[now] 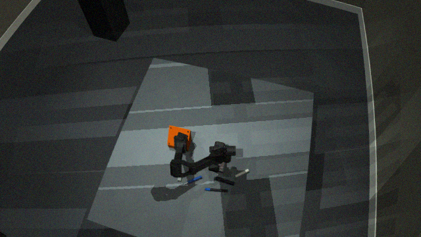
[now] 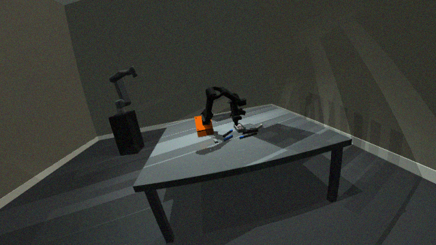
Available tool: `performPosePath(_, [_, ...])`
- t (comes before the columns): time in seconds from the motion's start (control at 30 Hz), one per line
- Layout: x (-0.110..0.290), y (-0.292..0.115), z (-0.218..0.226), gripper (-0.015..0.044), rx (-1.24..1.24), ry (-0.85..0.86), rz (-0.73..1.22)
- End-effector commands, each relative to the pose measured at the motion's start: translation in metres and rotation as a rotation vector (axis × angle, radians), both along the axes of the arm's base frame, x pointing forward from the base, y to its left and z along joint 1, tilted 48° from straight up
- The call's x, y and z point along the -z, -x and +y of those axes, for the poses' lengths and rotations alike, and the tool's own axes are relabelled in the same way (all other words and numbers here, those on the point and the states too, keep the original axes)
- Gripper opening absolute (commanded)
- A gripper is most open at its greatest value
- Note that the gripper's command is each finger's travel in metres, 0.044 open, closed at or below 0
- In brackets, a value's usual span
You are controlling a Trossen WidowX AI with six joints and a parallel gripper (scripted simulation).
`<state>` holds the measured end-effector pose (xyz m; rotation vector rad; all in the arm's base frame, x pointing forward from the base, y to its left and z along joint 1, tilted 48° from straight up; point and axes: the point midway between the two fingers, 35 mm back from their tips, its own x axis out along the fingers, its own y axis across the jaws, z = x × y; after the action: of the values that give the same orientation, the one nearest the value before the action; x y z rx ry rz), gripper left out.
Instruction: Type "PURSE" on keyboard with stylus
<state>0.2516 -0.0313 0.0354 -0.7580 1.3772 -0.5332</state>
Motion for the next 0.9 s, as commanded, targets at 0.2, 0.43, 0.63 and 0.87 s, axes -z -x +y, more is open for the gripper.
performPosePath(0.2, [0.052,0.007,0.046,0.0,0.002,-0.007,-0.003])
performPosePath(0.43, [0.053,0.008,0.048,0.0,0.003,-0.007,-0.003])
performPosePath(0.63, [0.053,0.008,0.048,0.0,0.003,-0.007,-0.003])
performPosePath(0.87, [0.015,0.015,0.09,0.0,0.002,-0.01,-0.001])
